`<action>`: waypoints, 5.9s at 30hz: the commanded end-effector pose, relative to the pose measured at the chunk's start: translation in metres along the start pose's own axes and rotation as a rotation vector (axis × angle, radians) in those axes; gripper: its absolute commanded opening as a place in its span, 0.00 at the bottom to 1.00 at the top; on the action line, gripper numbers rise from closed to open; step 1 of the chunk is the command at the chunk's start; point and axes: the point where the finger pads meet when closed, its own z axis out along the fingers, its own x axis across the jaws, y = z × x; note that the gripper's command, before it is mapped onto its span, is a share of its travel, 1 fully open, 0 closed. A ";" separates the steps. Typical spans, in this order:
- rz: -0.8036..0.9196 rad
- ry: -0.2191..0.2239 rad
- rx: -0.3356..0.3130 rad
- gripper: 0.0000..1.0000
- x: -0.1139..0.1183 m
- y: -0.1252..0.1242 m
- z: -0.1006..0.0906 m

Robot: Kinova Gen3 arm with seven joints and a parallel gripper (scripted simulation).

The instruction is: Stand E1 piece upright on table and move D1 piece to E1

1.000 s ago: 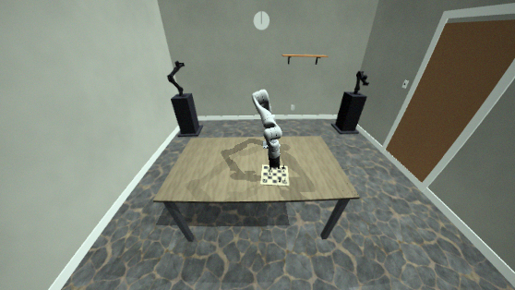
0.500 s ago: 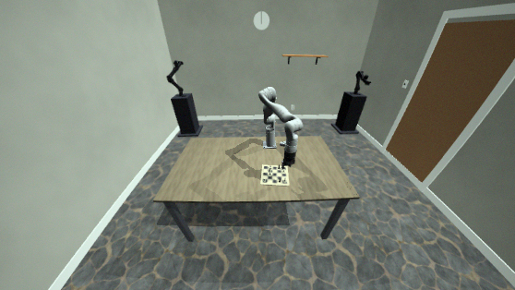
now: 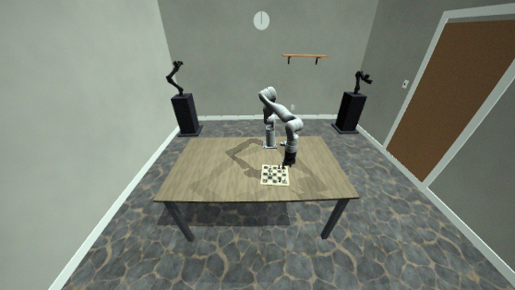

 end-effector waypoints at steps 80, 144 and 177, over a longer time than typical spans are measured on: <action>-1.587 -0.010 -0.005 0.79 0.003 0.002 0.036; -1.587 -0.009 -0.004 0.79 0.003 0.002 0.059; -1.586 -0.009 -0.004 0.79 0.002 0.002 0.088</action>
